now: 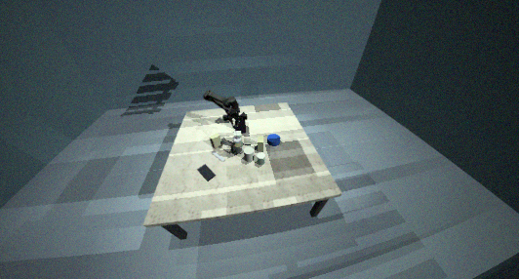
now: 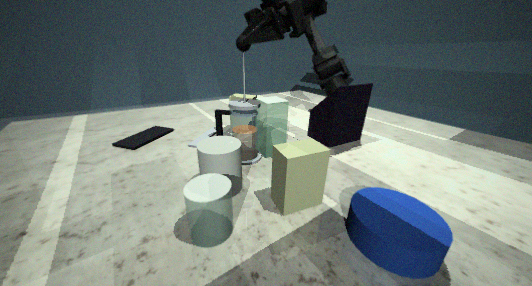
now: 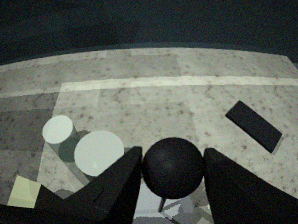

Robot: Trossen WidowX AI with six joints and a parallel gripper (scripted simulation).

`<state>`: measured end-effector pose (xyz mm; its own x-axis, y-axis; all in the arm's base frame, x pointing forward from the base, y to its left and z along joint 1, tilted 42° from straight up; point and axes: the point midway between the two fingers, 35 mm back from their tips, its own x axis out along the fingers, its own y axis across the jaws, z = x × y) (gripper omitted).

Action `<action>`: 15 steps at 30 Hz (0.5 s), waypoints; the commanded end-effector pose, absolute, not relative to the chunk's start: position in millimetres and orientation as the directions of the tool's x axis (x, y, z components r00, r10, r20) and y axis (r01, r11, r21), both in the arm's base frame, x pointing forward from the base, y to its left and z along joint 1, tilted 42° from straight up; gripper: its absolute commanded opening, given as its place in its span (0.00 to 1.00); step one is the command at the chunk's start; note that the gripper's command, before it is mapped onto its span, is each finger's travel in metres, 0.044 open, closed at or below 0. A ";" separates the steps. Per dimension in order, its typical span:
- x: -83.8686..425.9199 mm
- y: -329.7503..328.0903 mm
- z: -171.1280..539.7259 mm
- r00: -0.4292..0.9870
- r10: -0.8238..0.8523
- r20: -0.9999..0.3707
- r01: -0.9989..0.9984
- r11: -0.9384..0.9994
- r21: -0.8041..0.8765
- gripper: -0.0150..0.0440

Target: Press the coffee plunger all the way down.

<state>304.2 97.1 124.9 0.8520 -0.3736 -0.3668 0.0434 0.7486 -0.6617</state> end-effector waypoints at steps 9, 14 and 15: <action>305.6 94.6 120.0 0.852 -0.372 -0.368 0.040 0.748 -0.663 0.46; 307.2 90.4 112.9 0.851 -0.373 -0.370 0.039 0.748 -0.662 0.46; 307.6 89.6 111.6 0.851 -0.373 -0.371 0.039 0.749 -0.662 0.46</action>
